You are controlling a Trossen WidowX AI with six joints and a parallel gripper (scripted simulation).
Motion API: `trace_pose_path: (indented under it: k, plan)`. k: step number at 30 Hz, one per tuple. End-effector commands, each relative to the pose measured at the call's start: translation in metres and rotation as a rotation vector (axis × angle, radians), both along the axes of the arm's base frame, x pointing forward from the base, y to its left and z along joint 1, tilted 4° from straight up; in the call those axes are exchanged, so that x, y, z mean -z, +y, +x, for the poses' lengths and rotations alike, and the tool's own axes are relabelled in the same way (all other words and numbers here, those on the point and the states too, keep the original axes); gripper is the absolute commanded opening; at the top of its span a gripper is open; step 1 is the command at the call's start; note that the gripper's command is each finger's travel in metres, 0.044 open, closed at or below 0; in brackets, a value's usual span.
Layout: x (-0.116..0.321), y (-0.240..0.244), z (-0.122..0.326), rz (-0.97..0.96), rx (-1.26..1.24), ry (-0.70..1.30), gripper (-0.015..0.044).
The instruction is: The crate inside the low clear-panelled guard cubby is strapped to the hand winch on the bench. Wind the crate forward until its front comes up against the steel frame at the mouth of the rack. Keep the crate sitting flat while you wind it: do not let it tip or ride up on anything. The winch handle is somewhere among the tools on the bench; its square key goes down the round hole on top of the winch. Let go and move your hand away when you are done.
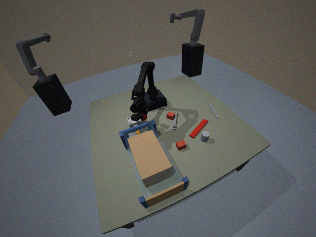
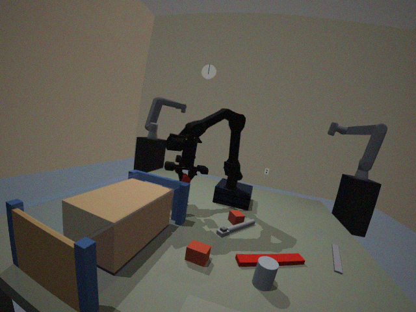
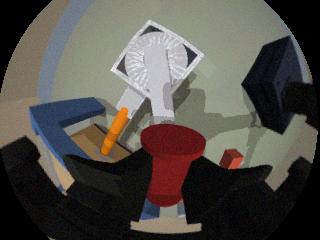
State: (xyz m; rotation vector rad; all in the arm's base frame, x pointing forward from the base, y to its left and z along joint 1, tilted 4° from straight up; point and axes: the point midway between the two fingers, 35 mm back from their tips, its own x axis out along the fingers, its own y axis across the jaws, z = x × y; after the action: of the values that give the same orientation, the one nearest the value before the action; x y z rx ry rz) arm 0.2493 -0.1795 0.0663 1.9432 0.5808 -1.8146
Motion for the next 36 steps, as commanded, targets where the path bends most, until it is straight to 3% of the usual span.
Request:
trace_pose_path:
  k: [1,36]
  plan:
    - [0.000,0.008,-0.008,0.019,0.007,0.012,0.0000]
    - [0.002,0.024,-0.043,0.020,0.007,0.015,0.0000]
